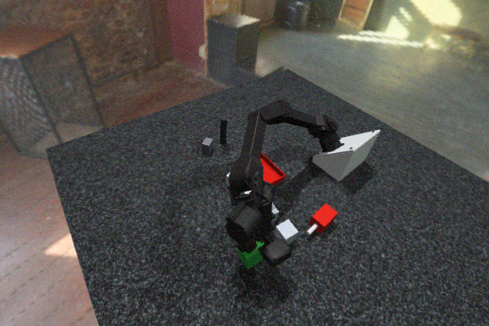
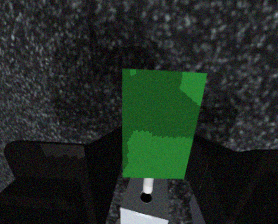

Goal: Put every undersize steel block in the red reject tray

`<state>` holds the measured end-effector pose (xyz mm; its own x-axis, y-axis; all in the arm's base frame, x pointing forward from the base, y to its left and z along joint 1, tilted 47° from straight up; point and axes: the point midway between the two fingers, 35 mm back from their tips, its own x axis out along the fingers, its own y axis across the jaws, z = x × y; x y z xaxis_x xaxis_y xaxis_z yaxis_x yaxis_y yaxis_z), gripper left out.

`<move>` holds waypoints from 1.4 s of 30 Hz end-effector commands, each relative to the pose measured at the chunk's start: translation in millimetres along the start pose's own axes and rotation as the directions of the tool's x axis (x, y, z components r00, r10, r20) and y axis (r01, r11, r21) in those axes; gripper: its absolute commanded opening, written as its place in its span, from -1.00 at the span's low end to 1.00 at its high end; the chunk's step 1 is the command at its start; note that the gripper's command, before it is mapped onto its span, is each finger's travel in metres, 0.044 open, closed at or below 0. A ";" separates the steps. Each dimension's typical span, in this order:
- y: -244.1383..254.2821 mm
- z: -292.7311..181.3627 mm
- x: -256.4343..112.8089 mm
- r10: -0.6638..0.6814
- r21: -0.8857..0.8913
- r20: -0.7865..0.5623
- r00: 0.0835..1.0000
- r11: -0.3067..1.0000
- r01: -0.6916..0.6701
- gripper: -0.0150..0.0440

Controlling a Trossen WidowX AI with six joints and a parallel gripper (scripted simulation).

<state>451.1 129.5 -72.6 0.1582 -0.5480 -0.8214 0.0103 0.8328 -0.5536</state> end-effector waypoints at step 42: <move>-6.6 2.6 -38.4 -0.027 0.003 -0.041 0.999 1.000 0.028 -0.49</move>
<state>446.5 138.4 -44.0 0.1036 -0.5784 -0.8091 0.0222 0.8146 -0.5795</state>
